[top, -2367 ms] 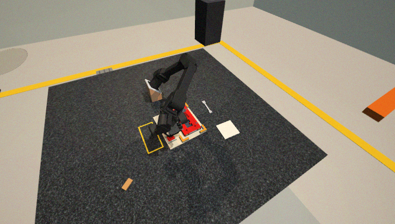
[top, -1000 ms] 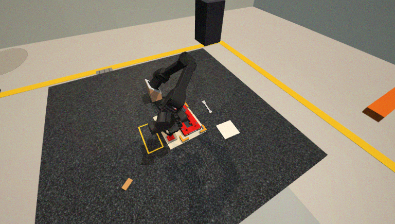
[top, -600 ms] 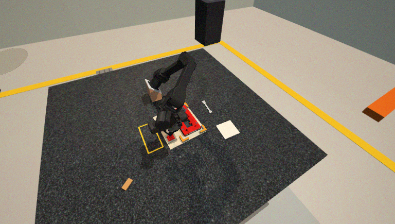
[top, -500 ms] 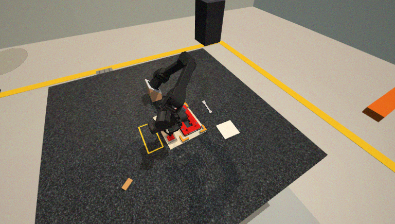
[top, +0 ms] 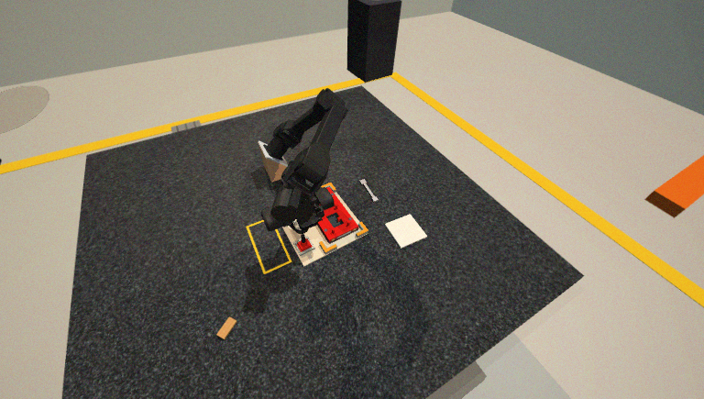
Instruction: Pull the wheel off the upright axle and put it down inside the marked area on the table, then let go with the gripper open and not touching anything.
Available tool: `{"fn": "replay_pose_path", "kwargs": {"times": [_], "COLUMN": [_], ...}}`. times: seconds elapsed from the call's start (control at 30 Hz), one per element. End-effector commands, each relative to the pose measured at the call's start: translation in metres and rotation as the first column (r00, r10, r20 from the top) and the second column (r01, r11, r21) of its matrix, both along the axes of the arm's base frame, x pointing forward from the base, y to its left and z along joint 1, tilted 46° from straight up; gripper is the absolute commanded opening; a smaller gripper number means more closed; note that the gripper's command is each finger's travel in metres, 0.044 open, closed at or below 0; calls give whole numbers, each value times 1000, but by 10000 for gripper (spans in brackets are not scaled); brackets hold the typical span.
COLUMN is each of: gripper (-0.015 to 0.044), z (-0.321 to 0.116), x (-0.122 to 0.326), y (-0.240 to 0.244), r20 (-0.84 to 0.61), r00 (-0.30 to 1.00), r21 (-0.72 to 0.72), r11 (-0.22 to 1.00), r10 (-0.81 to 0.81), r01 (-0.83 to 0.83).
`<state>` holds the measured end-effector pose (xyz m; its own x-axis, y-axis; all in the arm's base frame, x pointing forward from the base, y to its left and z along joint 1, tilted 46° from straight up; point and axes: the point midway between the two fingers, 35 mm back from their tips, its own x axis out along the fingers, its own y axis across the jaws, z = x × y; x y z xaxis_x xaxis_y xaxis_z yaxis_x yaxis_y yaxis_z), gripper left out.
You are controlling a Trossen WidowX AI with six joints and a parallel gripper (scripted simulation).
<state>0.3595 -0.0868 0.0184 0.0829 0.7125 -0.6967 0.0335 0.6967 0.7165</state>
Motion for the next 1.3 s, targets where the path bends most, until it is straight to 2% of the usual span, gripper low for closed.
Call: {"fn": "replay_pose_path", "kwargs": {"times": [0.0,0.73,1.27], "gripper": [0,0,0], "z": [-1,-65,-90], "x": [0,-65,-61], "y": [-1,-71,-47], "r20": [0,6,7], "r00": [1000,1000,1000], "r21": [0,-17,-17], "r11": [1000,1000,1000], "r10": [0,1,1], "r01": [0,-1,-1]}}
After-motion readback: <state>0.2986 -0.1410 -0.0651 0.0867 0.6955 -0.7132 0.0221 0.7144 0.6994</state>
